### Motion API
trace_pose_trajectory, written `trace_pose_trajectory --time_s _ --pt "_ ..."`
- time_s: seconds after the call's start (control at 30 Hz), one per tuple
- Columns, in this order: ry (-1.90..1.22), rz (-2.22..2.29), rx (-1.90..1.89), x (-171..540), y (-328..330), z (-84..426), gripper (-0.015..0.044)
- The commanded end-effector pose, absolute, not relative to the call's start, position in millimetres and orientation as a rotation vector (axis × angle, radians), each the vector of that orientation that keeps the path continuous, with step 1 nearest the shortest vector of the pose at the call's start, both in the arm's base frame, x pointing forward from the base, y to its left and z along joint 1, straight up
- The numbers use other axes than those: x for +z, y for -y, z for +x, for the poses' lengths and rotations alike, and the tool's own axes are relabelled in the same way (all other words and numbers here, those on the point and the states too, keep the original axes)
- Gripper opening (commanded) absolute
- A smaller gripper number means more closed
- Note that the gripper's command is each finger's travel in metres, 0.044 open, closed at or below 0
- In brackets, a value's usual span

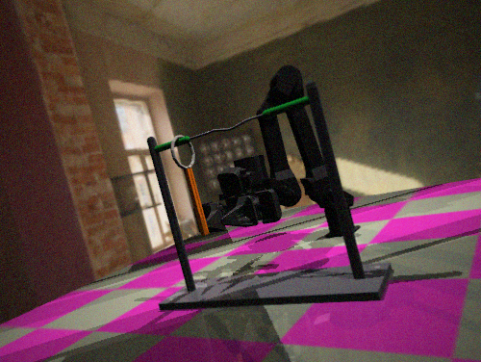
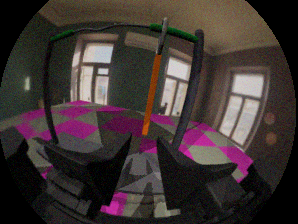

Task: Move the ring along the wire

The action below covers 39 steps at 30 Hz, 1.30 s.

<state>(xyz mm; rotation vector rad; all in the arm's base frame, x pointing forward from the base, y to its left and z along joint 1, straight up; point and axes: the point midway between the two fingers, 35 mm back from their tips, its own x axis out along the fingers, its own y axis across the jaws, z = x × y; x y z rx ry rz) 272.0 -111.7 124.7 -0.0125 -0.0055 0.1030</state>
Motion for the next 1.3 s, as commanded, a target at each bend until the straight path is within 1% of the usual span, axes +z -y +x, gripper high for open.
trace_pose_trajectory --time_s 0.0,1.27 --pt "0.01 -0.011 0.1 127 114 280 0.016" --pt "0.015 -0.011 0.1 129 107 338 0.016"
